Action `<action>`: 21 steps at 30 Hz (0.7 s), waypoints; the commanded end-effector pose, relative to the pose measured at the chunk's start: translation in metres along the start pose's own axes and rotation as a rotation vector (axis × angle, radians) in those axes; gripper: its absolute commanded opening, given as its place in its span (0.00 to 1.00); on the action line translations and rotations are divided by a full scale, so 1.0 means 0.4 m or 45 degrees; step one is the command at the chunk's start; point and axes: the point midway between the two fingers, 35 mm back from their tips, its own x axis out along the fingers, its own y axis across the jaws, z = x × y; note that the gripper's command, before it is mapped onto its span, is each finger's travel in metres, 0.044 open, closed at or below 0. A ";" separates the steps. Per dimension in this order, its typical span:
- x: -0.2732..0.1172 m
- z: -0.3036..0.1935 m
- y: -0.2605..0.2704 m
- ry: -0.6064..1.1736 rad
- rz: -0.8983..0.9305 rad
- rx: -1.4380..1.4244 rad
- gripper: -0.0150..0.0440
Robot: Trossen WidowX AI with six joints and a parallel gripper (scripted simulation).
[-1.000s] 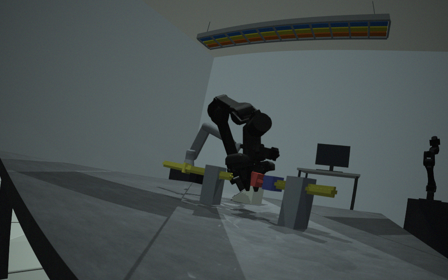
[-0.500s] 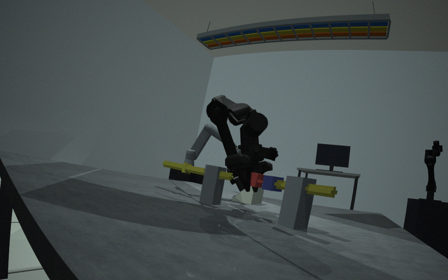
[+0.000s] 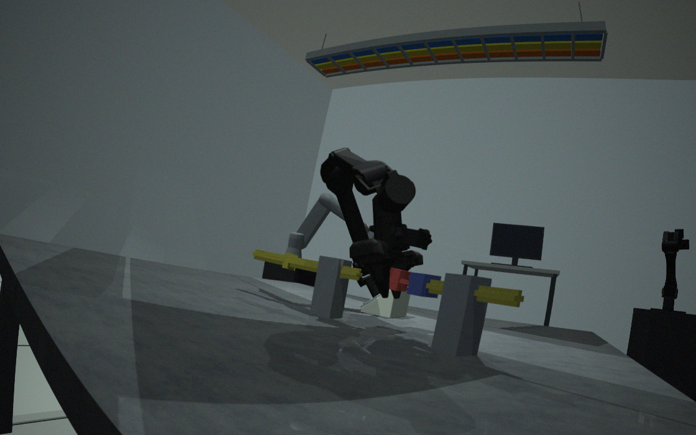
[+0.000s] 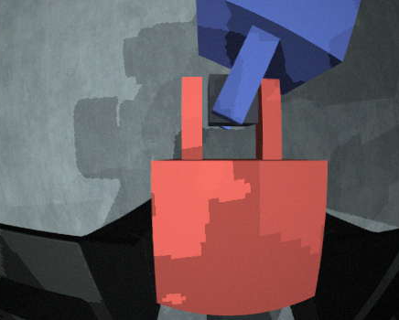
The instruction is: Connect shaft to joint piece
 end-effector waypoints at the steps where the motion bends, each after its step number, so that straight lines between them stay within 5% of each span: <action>1: 0.000 0.000 -0.001 -0.004 0.002 -0.007 0.25; 12: 0.000 0.000 0.000 0.000 0.000 0.000 0.25; 17: 0.000 0.000 0.000 0.000 0.000 0.000 0.48; 21: 0.000 0.000 0.000 0.000 0.000 0.000 0.55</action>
